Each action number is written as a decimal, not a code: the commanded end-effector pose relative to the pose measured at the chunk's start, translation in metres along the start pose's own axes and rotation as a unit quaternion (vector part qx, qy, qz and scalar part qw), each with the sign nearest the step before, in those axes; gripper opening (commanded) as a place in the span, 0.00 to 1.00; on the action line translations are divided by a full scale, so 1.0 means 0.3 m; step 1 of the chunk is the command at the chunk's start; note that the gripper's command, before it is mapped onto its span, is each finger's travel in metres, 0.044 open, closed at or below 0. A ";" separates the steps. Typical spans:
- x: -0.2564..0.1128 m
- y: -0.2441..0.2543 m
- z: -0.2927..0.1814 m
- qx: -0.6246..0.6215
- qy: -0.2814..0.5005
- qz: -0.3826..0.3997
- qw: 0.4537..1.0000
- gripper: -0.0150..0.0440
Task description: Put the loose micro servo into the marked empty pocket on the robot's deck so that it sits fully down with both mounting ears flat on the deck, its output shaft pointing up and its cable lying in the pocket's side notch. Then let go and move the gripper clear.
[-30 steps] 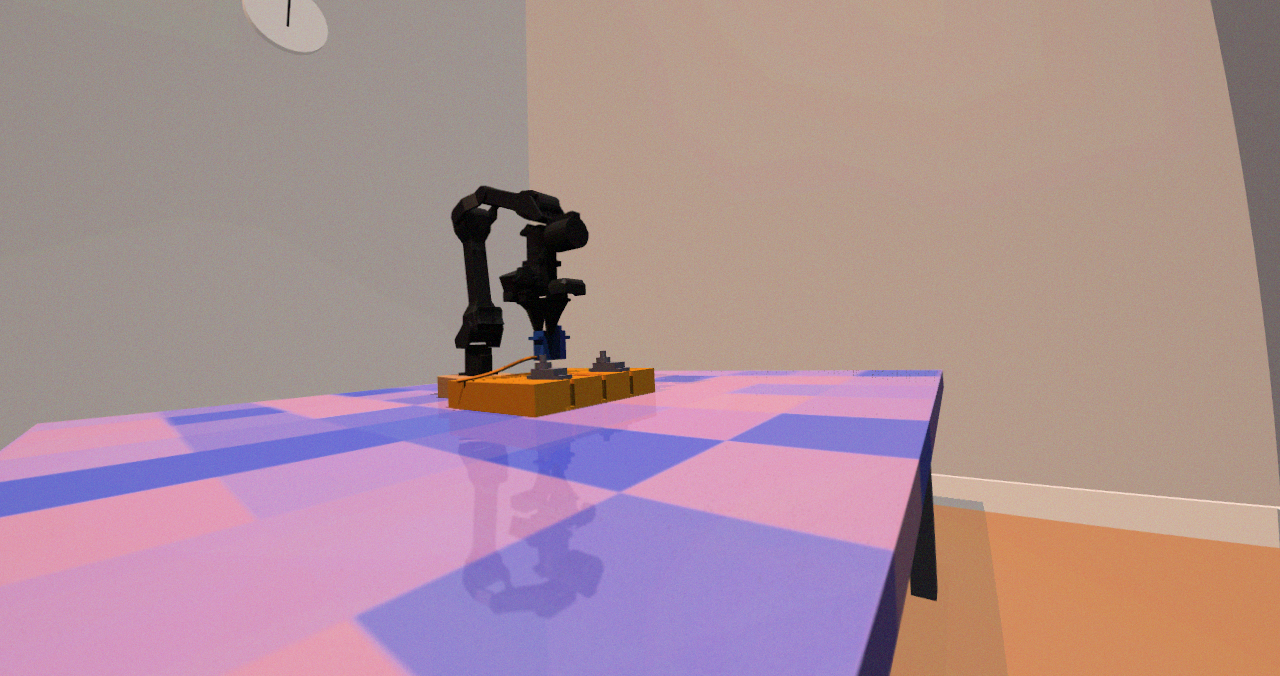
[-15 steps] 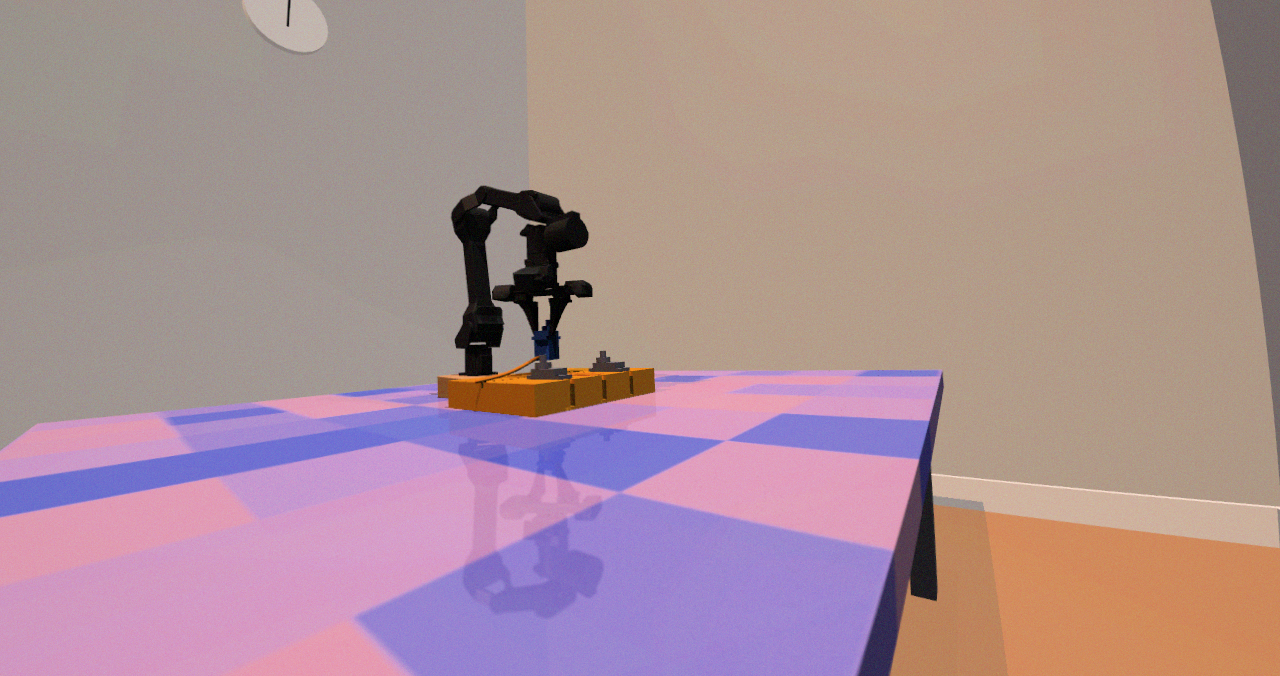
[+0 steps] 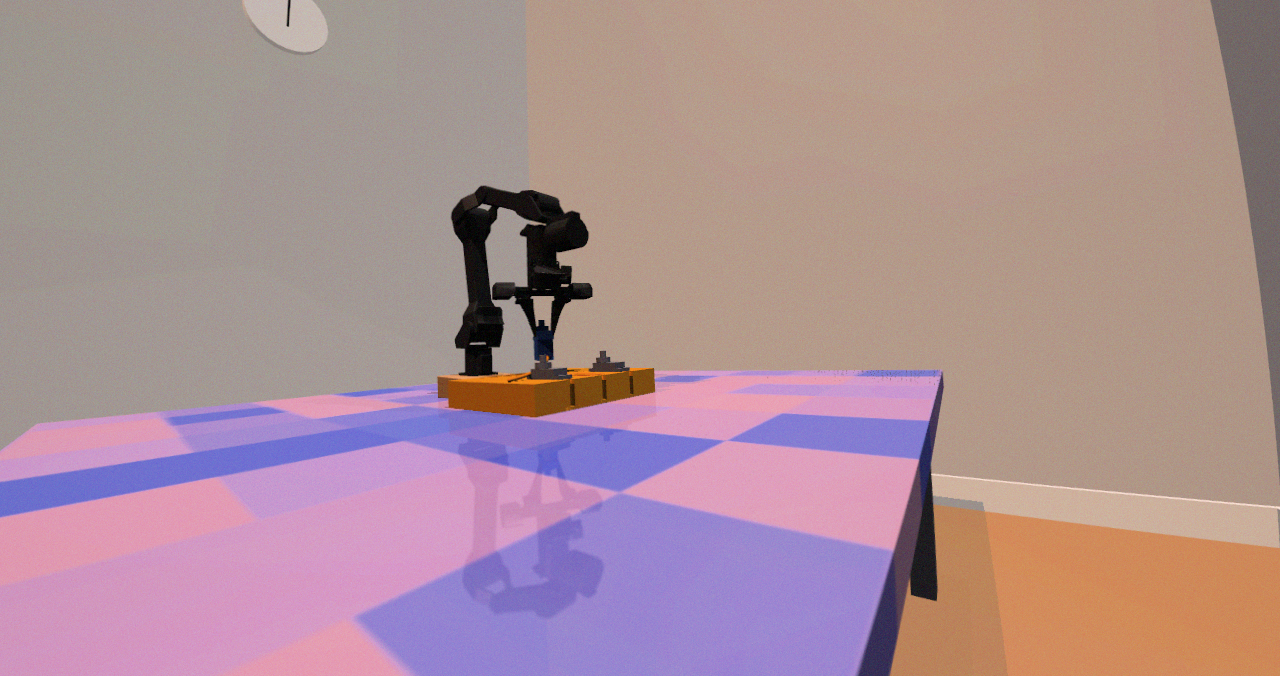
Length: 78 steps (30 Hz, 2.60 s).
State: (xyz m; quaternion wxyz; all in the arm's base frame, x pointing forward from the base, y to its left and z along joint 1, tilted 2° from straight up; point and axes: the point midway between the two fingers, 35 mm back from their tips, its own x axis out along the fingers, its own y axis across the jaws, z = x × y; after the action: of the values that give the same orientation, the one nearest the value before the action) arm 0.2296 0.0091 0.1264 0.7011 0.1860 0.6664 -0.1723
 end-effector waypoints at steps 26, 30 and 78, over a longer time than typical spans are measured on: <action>-0.009 0.028 0.047 -0.275 -0.006 0.000 0.961 0.25; -0.010 0.057 0.094 -0.275 -0.007 0.001 0.961 0.25; 0.050 0.195 0.318 -0.275 -0.010 0.001 0.961 0.25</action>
State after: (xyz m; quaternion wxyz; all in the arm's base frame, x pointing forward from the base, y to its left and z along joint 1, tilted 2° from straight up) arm 0.3417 0.0138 0.1171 0.7298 -0.0126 0.6833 0.0165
